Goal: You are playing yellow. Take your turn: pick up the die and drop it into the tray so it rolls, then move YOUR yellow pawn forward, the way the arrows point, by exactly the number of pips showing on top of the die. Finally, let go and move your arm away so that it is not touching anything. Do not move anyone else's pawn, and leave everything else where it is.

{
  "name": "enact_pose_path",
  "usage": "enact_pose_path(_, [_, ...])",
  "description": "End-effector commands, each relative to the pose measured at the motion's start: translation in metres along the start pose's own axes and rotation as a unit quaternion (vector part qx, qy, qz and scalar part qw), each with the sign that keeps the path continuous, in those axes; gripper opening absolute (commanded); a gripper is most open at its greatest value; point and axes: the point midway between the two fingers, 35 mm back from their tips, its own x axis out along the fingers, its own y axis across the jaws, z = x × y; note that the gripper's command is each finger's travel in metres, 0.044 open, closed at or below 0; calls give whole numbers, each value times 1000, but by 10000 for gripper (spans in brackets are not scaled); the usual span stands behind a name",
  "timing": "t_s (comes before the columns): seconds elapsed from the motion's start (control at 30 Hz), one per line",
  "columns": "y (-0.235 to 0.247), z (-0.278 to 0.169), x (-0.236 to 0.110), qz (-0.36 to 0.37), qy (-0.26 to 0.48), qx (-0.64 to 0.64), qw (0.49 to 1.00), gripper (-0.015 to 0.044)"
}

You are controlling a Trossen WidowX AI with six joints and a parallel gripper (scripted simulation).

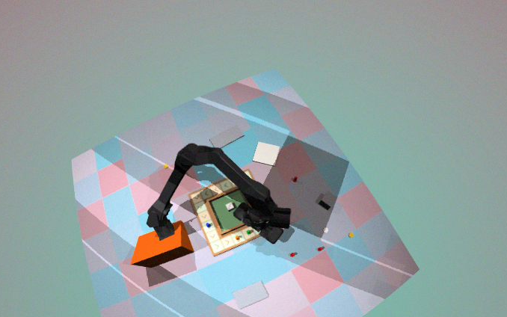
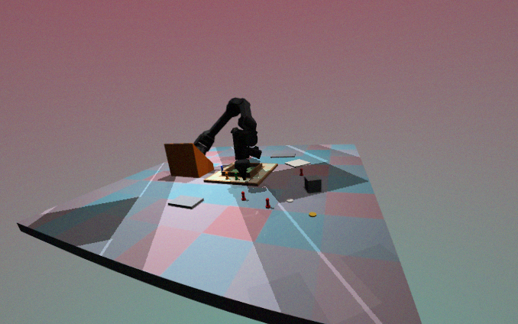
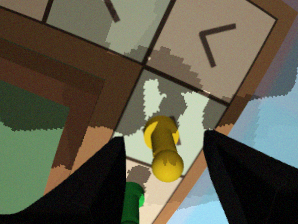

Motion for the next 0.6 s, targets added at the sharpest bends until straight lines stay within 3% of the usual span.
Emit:
enact_pose_path(0.0, [1,0,2,2,-2,2,1000,95])
enact_pose_path(0.03, [1,0,2,2,-2,2,1000,69])
enact_pose_path(0.37, [1,0,2,2,-2,2,1000,2])
enact_pose_path(0.57, [-3,3,-17,0,-1,2,1000,0])
